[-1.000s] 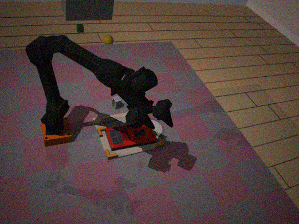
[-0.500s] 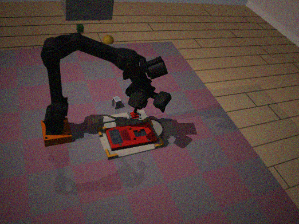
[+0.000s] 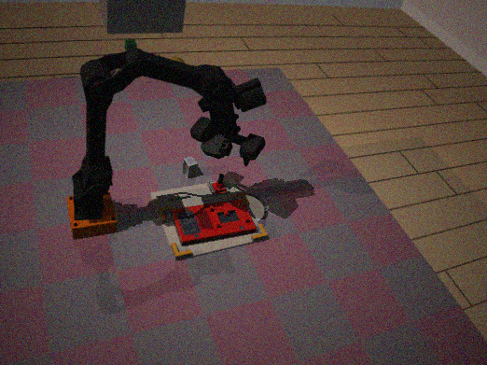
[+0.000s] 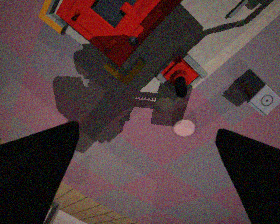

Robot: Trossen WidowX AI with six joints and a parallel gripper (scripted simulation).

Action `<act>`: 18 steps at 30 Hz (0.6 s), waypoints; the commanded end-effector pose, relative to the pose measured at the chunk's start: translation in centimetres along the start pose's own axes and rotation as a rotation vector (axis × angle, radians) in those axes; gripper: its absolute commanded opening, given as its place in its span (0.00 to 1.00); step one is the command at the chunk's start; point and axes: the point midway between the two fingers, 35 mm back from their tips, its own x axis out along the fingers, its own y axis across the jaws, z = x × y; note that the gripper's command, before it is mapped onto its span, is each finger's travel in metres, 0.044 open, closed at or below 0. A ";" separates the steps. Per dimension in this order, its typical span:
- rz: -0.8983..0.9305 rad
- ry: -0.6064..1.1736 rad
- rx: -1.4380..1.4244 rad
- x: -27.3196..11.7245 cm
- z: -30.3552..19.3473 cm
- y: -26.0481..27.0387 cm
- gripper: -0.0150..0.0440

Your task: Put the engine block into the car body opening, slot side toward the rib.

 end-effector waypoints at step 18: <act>-0.043 -0.014 -0.699 0.3 -0.5 -1.6 1.00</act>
